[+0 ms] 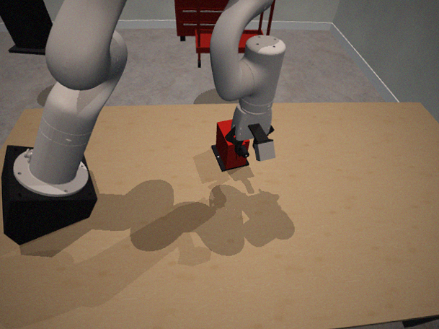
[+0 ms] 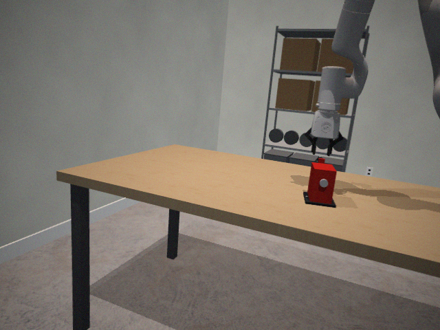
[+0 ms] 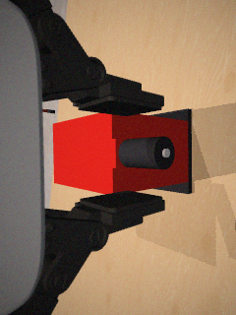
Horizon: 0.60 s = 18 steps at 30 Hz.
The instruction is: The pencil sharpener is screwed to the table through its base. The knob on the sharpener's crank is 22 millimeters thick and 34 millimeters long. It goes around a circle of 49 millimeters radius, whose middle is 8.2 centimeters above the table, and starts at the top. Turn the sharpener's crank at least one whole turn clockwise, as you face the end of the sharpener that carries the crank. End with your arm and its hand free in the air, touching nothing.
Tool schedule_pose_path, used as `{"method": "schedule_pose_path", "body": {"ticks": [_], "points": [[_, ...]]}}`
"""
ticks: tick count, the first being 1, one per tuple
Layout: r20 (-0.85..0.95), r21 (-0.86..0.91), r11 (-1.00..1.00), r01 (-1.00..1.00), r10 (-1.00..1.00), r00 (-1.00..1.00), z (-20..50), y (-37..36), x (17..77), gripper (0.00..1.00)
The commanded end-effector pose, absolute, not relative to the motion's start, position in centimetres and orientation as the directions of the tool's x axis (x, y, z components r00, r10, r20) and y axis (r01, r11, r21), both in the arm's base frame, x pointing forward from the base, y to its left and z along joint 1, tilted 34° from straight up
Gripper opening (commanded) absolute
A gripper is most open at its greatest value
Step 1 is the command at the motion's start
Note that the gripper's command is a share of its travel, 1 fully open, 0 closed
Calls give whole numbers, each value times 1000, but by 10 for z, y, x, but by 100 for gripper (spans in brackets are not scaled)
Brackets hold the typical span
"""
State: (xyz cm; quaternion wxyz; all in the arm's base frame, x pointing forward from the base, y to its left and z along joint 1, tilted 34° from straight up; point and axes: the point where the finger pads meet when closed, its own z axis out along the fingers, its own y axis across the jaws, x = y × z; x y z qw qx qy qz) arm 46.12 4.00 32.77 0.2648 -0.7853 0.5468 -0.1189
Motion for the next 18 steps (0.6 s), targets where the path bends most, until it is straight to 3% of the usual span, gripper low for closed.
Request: {"method": "schedule_pose_path", "body": {"ticks": [1, 18], "points": [[-102, -547, -262, -795, -922, 374, 326, 41, 463, 54], [-102, -547, -262, -795, -922, 374, 313, 45, 471, 54]]}}
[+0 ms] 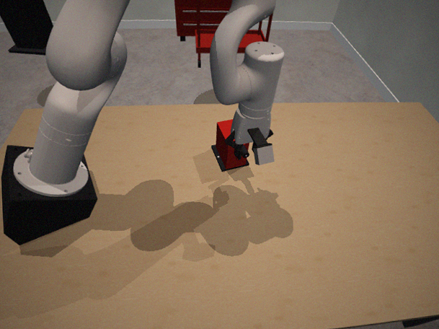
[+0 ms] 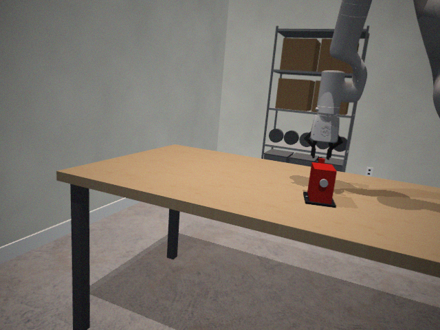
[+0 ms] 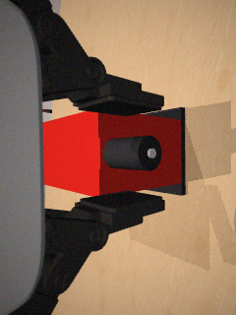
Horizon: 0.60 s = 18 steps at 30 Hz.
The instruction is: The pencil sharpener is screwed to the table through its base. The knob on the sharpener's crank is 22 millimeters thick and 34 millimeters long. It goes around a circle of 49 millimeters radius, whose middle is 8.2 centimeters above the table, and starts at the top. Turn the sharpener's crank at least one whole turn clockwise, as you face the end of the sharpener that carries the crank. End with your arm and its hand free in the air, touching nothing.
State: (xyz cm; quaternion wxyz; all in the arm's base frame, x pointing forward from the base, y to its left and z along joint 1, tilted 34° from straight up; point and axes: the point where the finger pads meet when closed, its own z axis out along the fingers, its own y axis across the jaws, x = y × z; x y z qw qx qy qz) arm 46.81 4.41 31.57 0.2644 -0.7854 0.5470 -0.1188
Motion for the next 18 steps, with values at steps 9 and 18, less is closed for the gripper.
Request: {"method": "schedule_pose_path", "body": {"ticks": [9, 18], "points": [[-102, -547, -262, -795, -922, 374, 305, 48, 475, 54], [-102, -547, -262, -795, -922, 374, 299, 50, 478, 54]]}}
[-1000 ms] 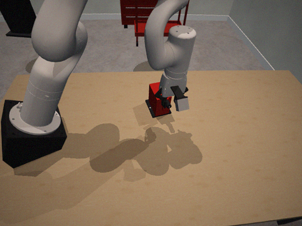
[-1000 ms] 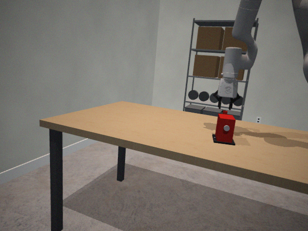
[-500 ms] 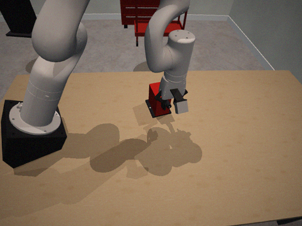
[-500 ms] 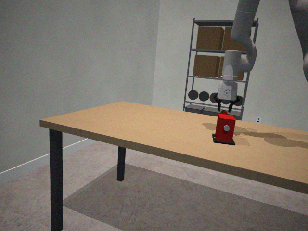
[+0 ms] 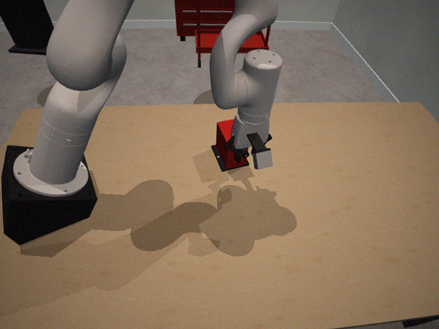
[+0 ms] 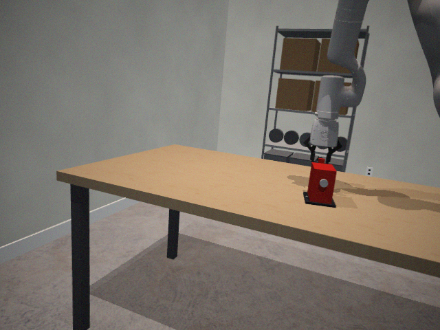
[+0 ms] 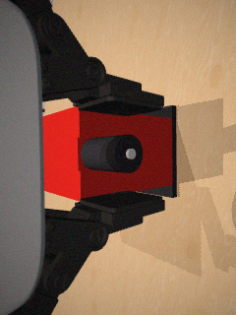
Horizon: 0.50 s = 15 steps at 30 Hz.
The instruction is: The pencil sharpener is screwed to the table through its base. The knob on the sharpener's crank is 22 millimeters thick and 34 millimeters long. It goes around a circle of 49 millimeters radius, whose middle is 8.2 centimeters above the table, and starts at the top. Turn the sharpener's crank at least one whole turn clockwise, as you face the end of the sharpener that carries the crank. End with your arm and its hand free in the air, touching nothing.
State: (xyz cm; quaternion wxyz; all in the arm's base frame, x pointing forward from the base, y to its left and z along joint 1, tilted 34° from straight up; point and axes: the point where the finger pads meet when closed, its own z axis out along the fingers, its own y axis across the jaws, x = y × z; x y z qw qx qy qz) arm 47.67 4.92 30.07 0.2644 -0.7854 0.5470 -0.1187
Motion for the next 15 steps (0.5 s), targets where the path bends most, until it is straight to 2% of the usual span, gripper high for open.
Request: {"method": "schedule_pose_path", "body": {"ticks": [1, 15], "points": [[-102, -547, -262, -795, -922, 374, 299, 50, 479, 54], [-102, -547, -262, -795, -922, 374, 296, 51, 480, 54]]}}
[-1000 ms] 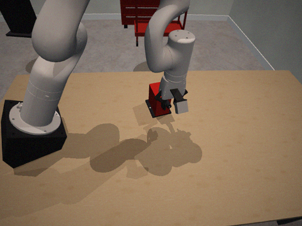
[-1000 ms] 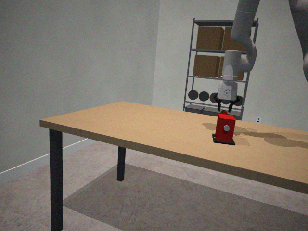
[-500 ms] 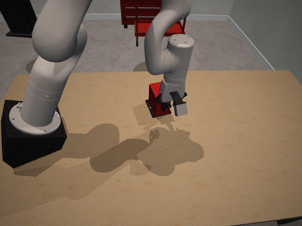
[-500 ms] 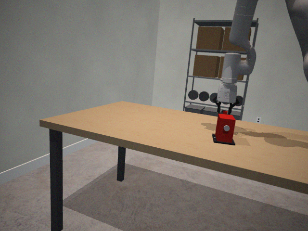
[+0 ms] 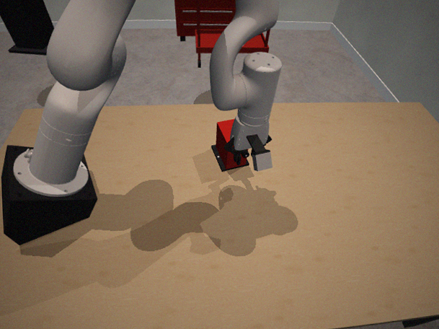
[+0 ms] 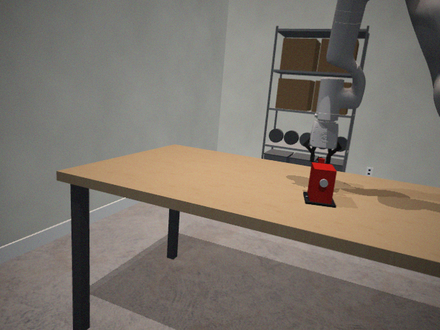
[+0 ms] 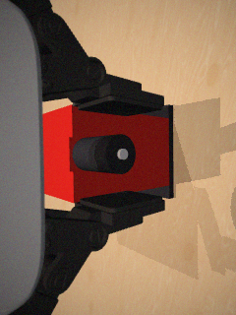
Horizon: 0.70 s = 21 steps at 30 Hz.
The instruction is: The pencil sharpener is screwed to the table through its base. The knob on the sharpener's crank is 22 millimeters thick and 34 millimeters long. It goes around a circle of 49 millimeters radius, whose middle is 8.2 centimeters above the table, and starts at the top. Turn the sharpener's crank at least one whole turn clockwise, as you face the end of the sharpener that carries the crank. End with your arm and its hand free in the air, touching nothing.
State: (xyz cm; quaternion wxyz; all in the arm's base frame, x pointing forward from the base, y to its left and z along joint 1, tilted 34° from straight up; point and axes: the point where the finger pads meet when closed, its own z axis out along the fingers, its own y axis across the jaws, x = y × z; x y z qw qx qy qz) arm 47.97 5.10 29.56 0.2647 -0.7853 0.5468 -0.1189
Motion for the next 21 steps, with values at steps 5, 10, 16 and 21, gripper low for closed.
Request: {"method": "schedule_pose_path", "body": {"ticks": [5, 10, 16, 21], "points": [[-102, -547, -262, -795, -922, 374, 296, 51, 480, 54], [-102, -547, -262, -795, -922, 374, 296, 51, 480, 54], [-102, -547, -262, -795, -922, 374, 296, 51, 480, 0], [-102, -547, -262, -795, -922, 374, 296, 51, 480, 0]]}}
